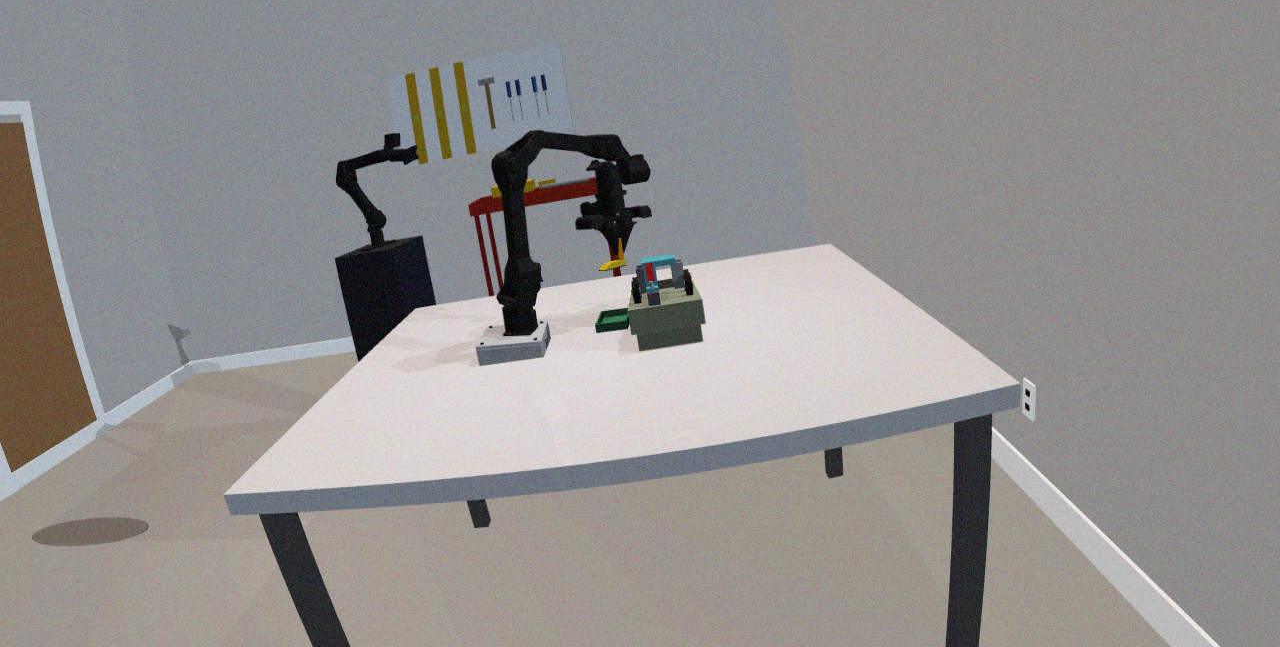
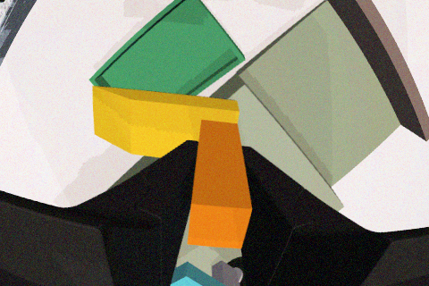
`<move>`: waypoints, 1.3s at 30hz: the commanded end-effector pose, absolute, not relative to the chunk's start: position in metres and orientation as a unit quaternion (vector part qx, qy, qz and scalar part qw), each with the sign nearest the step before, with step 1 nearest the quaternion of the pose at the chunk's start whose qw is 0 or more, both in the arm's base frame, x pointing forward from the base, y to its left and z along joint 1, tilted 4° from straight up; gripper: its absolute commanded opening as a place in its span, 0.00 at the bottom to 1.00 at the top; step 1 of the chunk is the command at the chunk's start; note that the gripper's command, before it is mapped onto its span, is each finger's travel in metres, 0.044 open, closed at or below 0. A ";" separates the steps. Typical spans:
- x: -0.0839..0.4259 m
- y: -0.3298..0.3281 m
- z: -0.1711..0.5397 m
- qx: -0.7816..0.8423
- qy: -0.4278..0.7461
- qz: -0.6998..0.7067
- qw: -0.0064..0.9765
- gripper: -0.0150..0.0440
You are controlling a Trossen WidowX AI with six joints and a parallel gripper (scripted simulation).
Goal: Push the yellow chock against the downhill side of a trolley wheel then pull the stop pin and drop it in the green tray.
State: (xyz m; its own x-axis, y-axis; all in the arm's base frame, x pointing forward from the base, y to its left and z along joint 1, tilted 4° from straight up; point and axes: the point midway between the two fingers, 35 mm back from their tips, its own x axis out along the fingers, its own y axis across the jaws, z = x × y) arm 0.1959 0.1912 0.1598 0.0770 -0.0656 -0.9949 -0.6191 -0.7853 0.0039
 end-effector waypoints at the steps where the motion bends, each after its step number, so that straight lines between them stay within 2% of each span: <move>1: 0.197 0.193 0.161 -0.719 0.195 0.648 0.158 0.25; 20: 0.196 0.195 0.161 -0.736 -0.012 0.669 -0.101 0.25; 28: 0.197 0.195 0.161 -0.735 -0.019 0.668 -0.110 0.25; 39: 0.223 0.202 0.157 -0.736 -0.020 0.667 -0.110 0.25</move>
